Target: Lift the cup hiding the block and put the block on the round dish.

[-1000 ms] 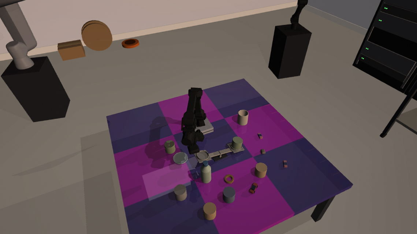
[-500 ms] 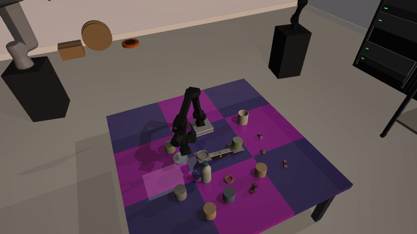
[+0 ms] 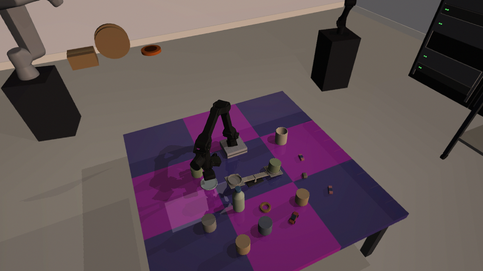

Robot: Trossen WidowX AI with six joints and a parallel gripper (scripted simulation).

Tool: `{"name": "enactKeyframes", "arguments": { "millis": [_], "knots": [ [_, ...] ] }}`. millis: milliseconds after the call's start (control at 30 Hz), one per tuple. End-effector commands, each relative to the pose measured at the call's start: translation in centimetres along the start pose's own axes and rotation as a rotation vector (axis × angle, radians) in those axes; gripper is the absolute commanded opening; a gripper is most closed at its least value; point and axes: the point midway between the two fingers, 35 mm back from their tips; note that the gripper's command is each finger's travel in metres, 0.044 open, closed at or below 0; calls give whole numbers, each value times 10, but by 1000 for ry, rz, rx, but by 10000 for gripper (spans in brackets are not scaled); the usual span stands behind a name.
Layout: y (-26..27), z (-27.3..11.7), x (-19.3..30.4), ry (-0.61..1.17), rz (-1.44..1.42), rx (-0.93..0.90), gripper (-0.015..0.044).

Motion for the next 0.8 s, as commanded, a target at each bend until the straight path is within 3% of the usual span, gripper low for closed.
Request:
{"name": "enactKeyframes", "arguments": {
  "millis": [0, 233, 767],
  "knots": [
    [0, 10, 0, -2, -6, 0, 0],
    [1, 37, 0, -3, -6, 0, 0],
    [1, 56, -1, -3, -6, 0, 0]
  ]
}}
Point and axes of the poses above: the point midway between the two fingers, 35 mm back from their tips, its own z axis out along the fingers, its own y axis across the jaws, x = y × z, and after that the axes turned 6 degrees about -z, right-handed
